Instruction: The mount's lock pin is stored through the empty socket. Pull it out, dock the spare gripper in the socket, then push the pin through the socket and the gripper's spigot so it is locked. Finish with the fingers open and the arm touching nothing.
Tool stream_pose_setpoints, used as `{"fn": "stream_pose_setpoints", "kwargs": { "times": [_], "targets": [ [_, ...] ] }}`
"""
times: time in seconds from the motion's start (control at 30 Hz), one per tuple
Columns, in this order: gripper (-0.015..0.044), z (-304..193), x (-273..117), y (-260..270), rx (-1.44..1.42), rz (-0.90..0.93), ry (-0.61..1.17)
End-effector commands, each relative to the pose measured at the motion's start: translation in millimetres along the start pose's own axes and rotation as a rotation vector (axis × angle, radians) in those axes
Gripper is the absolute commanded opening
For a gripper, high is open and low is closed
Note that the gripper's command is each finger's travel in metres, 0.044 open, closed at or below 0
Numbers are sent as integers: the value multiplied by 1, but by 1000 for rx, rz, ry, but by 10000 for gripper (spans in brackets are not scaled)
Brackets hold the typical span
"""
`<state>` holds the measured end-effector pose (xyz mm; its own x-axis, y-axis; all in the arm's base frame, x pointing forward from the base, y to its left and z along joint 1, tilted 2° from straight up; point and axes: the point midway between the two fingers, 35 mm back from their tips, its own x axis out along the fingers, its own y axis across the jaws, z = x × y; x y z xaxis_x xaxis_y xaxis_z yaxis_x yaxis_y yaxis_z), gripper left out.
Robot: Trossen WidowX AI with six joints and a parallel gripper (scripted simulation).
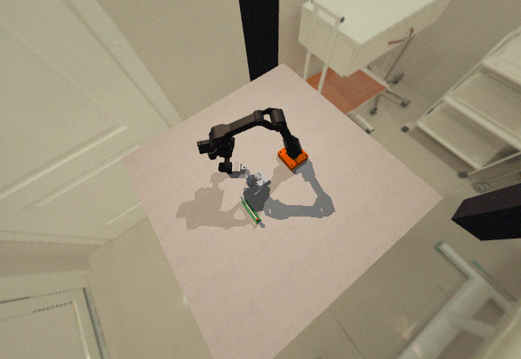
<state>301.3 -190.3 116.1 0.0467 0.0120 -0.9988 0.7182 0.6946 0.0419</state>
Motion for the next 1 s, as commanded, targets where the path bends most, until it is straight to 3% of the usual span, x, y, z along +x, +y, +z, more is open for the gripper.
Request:
{"fn": "stream_pose_setpoints", "kwargs": {
  "times": [0.0, 0.23, 0.97],
  "targets": [
    [440, 0, 19, -1, 7, -5, 7],
    [440, -2, 61, -2, 7, -5, 8],
    [440, -1, 93, -3, 7, -5, 8]
  ]
}}
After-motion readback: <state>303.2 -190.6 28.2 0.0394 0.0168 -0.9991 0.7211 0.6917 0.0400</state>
